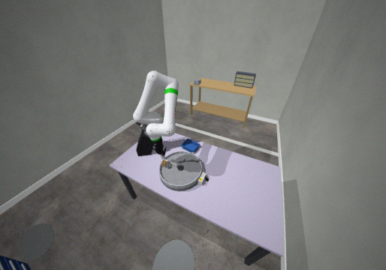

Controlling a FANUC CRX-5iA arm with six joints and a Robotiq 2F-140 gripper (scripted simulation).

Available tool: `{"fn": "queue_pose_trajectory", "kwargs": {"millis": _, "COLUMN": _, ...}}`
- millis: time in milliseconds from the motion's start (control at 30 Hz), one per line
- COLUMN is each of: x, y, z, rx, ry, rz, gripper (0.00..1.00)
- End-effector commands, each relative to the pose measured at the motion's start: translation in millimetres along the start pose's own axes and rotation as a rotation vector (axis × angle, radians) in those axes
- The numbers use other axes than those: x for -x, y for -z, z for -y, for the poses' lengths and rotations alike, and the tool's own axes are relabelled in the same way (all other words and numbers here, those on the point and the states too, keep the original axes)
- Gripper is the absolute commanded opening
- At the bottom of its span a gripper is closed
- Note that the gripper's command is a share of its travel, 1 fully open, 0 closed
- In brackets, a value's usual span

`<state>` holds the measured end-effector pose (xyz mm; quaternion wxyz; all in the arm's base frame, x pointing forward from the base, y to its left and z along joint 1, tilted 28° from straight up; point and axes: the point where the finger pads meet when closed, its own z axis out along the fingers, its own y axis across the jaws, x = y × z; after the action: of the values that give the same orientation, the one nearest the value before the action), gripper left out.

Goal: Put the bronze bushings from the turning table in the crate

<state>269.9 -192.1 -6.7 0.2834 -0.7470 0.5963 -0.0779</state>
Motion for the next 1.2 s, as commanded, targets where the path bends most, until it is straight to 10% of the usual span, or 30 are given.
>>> {"fn": "queue_pose_trajectory", "kwargs": {"millis": 0, "x": 2.9, "y": -5.3, "z": -7.1, "rx": -0.007, "ry": -0.279, "rz": 0.015, "gripper": 0.06}}
{"fn": "queue_pose_trajectory", "kwargs": {"millis": 1167, "x": 14.1, "y": -32.2, "z": -28.6, "rx": -0.096, "ry": -1.935, "rz": 0.264, "gripper": 0.06}}
